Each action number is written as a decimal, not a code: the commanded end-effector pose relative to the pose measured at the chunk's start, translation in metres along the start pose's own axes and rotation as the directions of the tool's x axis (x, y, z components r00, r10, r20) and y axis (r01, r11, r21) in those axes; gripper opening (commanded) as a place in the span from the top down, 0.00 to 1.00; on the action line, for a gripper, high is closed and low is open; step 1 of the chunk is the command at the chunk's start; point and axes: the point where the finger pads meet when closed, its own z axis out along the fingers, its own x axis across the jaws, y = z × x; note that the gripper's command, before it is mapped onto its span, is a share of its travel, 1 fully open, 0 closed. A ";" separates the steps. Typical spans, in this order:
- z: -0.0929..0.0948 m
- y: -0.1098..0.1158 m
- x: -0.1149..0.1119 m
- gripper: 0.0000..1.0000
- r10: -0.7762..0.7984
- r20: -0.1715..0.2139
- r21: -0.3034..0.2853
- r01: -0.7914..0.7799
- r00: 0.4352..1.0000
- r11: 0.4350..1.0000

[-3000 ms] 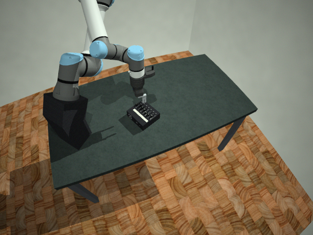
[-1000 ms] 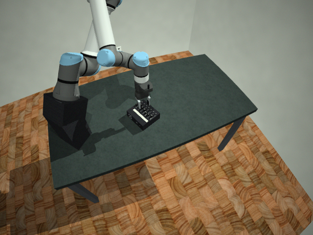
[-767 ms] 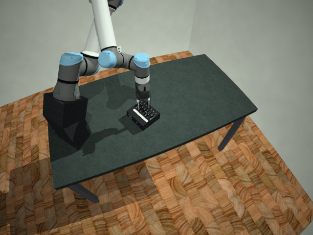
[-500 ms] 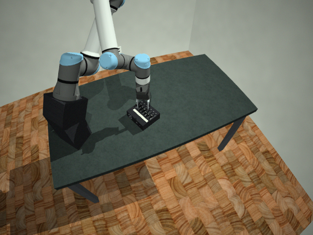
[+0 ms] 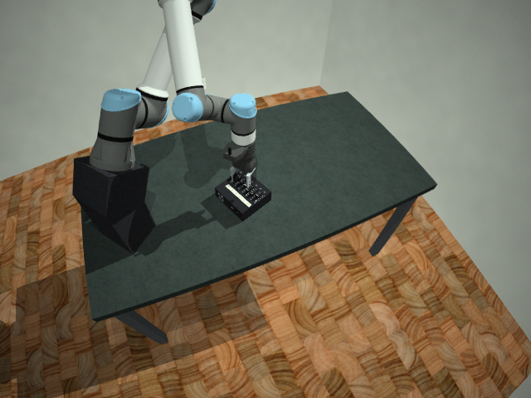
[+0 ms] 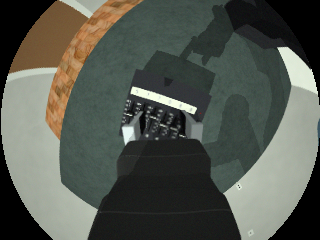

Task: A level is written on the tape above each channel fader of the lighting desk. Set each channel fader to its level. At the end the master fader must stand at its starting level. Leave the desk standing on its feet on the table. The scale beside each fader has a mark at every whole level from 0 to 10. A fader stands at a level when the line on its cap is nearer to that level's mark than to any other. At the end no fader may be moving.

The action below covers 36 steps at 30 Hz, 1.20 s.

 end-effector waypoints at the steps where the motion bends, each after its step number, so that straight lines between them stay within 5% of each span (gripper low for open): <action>1: 0.004 0.002 0.002 0.00 0.136 0.013 0.007 -0.136 0.991 0.991; 10: 0.008 0.004 0.005 0.00 0.274 0.013 0.005 -0.274 0.962 0.962; 34: 0.011 0.006 0.007 0.00 0.353 0.014 0.003 -0.353 0.935 0.935; 35: 0.011 0.006 0.007 1.00 0.353 0.014 0.003 -0.353 0.935 0.935; 36: 0.011 0.006 0.007 1.00 0.353 0.014 0.003 -0.353 0.935 0.935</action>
